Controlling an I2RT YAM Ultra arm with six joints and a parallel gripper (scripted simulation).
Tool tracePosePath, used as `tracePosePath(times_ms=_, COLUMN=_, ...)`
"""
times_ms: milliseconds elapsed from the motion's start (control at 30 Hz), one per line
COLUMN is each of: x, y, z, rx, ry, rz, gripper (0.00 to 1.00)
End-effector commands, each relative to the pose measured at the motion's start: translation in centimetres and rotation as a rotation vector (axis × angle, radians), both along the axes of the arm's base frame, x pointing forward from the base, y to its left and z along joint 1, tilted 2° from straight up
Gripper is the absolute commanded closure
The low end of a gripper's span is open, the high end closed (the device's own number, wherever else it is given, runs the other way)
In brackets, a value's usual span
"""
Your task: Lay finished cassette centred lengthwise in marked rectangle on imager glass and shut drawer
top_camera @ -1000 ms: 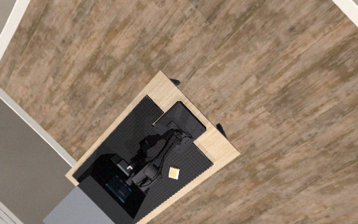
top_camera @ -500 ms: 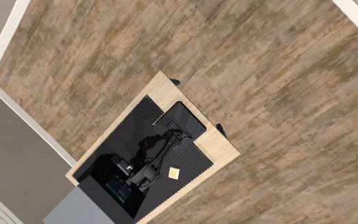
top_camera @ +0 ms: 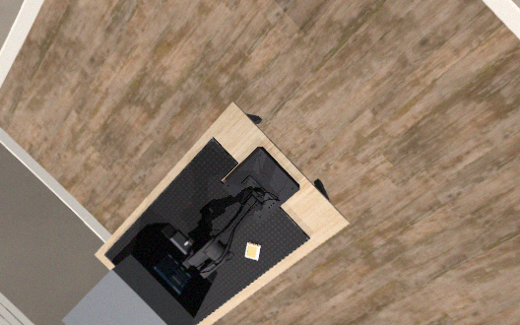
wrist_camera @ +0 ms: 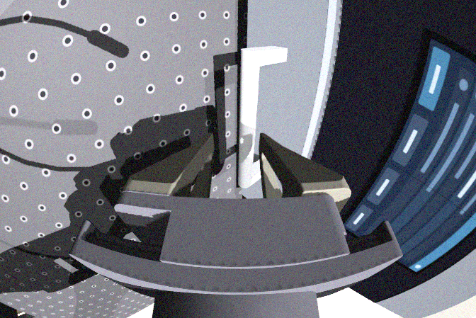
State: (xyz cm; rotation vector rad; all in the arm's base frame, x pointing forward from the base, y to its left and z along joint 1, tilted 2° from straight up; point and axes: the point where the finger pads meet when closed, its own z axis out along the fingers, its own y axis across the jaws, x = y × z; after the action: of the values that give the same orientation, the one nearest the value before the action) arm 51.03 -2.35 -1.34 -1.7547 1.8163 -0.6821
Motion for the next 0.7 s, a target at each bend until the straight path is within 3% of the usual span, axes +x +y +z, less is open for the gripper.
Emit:
tracePosePath(times_ms=0, x=1.6, y=0.3, z=1.1, rx=0.009, ry=-0.04, rz=0.003, gripper=0.65)
tracePosePath(times_ms=567, x=2.9, y=0.3, z=-0.4, rx=0.008, ry=-0.037, rz=-0.002, gripper=0.65)
tracePosePath(times_ms=667, x=3.2, y=0.3, z=0.5, rx=0.006, ry=-0.057, rz=-0.001, gripper=0.65)
